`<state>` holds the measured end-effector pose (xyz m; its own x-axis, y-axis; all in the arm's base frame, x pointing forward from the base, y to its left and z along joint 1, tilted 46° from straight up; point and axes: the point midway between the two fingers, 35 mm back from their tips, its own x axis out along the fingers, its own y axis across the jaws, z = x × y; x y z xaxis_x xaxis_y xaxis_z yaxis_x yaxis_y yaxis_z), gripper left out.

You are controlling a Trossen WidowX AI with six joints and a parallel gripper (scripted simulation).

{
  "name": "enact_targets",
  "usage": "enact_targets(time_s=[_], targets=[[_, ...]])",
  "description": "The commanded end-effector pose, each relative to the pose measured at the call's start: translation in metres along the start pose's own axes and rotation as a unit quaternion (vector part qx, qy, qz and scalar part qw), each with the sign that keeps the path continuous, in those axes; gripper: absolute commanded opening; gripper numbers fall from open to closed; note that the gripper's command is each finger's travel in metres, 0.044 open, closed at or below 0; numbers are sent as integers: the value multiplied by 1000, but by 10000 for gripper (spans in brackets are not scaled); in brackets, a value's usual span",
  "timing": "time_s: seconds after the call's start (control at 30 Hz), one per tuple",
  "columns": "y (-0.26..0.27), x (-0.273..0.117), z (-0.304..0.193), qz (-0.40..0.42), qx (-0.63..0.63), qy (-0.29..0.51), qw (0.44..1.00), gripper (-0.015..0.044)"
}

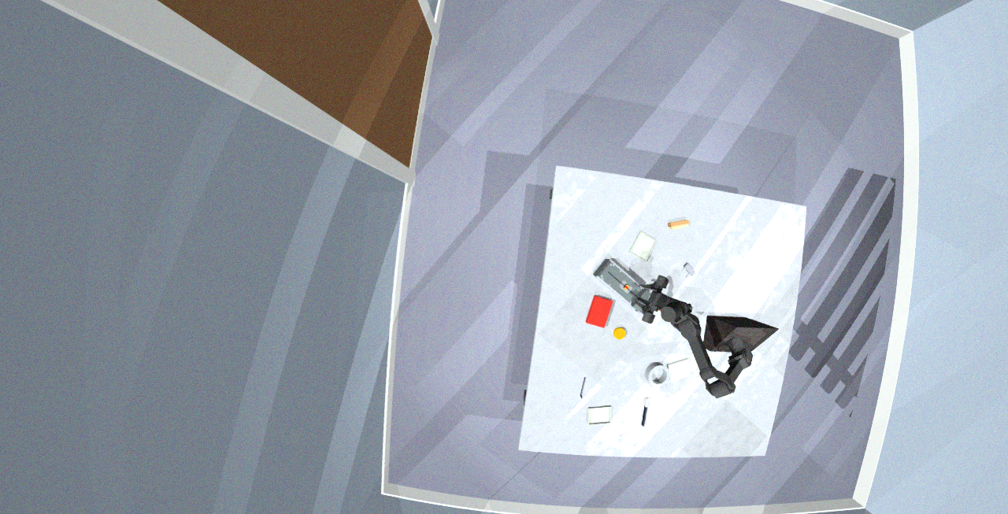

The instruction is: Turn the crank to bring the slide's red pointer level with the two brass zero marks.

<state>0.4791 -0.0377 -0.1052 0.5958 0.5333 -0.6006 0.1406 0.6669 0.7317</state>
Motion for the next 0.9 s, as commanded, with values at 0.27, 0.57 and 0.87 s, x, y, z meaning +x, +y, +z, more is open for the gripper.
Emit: enact_targets(time_s=[0.27,0.57,0.87], targets=[[0,0,0,0,0,0,1000,20],[0,0,0,0,0,0,1000,0],[0,0,0,0,0,0,1000,0]])
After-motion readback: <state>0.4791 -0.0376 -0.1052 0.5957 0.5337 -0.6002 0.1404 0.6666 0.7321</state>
